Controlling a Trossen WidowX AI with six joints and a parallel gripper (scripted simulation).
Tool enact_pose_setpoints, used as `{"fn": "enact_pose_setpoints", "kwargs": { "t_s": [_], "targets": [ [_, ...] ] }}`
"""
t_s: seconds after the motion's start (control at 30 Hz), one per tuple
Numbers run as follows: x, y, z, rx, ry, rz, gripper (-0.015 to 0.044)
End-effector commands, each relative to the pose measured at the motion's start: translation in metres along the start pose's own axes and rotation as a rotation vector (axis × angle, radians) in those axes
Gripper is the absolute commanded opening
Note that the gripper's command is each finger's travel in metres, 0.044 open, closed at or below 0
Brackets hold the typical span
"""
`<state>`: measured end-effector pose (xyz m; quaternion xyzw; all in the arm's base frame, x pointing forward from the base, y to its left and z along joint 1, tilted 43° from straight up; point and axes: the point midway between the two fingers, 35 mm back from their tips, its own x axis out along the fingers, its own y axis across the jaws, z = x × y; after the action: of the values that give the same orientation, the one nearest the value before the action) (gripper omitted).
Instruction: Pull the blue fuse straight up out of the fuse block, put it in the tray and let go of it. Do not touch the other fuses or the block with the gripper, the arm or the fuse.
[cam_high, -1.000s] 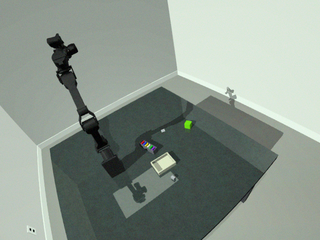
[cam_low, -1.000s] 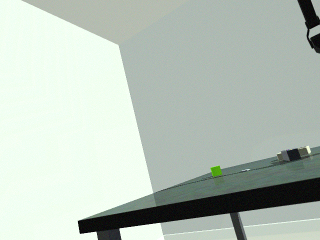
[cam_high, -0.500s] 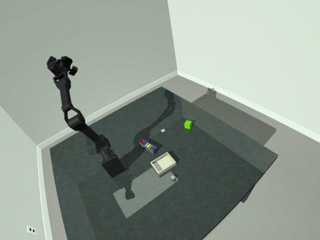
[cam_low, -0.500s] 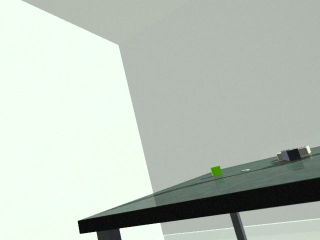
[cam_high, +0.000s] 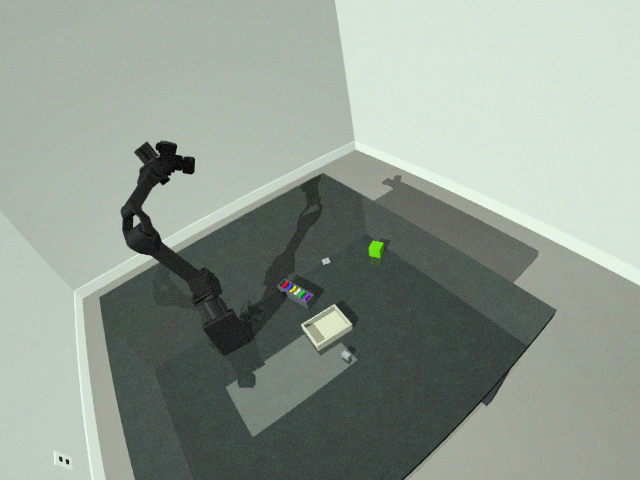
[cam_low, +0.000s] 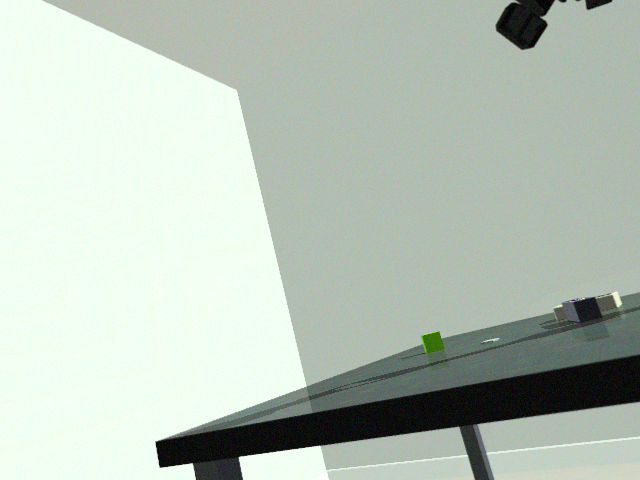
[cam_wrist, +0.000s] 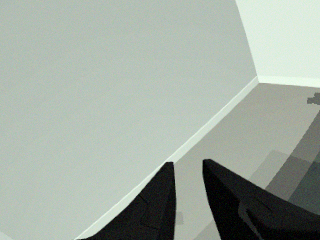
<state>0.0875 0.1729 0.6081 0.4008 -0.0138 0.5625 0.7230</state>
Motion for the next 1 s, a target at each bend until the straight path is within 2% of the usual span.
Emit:
{"fn": "enact_pose_setpoints", "kwargs": {
  "t_s": [0.0, 0.27, 0.47, 0.8, 0.97],
  "targets": [
    [0.021, -0.053, -0.029, -0.092, 0.091, -0.133, 0.0074],
    [0.035, -0.158, -0.071, -0.219, 0.268, -0.359, 0.0074],
    [0.021, -0.25, -0.103, -0.289, 0.449, -0.533, 0.0074],
    [-0.059, -0.386, -0.152, -0.182, 0.742, -0.783, 0.0074],
    [-0.122, -0.44, -0.179, -0.108, 0.911, -0.853, 0.0074]
  ]
}}
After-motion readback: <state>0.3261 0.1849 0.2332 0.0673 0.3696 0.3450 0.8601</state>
